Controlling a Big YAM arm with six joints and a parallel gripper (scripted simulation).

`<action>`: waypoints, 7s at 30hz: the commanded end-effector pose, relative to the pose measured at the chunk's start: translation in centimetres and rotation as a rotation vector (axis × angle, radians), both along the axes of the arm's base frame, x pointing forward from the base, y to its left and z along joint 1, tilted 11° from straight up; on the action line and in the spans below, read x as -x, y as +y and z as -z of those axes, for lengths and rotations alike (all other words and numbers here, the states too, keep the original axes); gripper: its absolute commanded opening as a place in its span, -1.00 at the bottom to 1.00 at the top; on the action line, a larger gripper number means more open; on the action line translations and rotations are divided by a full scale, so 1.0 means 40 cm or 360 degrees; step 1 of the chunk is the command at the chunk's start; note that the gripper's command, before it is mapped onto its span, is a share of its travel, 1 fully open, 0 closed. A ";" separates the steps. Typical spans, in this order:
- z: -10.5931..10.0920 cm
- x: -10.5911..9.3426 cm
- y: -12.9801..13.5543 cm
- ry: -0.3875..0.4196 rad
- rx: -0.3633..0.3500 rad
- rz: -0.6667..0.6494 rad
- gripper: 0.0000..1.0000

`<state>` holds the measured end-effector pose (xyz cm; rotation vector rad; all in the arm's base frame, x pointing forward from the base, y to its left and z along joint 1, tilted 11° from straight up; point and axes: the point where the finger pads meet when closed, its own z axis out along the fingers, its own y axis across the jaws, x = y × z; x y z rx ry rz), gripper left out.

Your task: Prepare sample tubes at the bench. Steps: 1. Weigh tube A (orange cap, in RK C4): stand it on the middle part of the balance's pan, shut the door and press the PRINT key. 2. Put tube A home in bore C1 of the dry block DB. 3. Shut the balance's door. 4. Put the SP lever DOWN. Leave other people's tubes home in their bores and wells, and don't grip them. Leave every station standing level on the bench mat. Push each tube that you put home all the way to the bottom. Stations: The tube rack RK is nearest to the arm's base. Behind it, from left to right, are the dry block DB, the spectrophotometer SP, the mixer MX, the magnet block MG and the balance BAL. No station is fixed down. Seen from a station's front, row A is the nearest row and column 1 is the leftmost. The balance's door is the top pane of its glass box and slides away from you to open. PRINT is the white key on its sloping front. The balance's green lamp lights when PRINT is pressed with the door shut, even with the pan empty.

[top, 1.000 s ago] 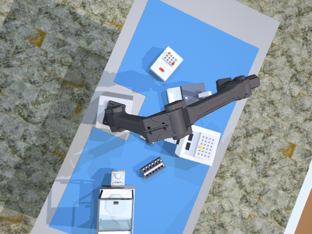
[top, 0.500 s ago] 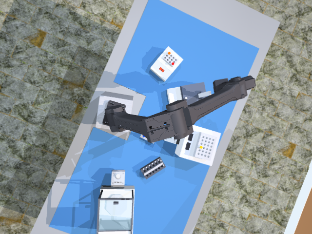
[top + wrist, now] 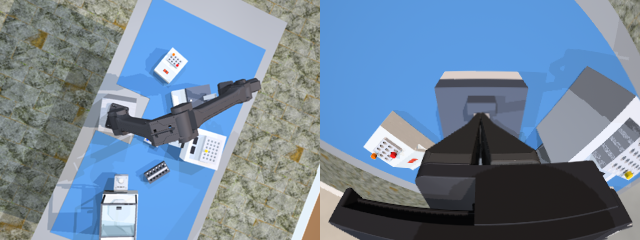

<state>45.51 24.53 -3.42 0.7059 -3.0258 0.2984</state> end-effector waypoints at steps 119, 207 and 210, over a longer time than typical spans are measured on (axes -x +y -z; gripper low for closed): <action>-0.064 0.165 -0.071 -0.0041 -0.0024 -0.0007 -1.00; -0.234 0.152 -0.015 -0.0060 -0.0042 -0.0005 -1.00; -0.234 0.152 -0.015 -0.0060 -0.0042 -0.0005 -1.00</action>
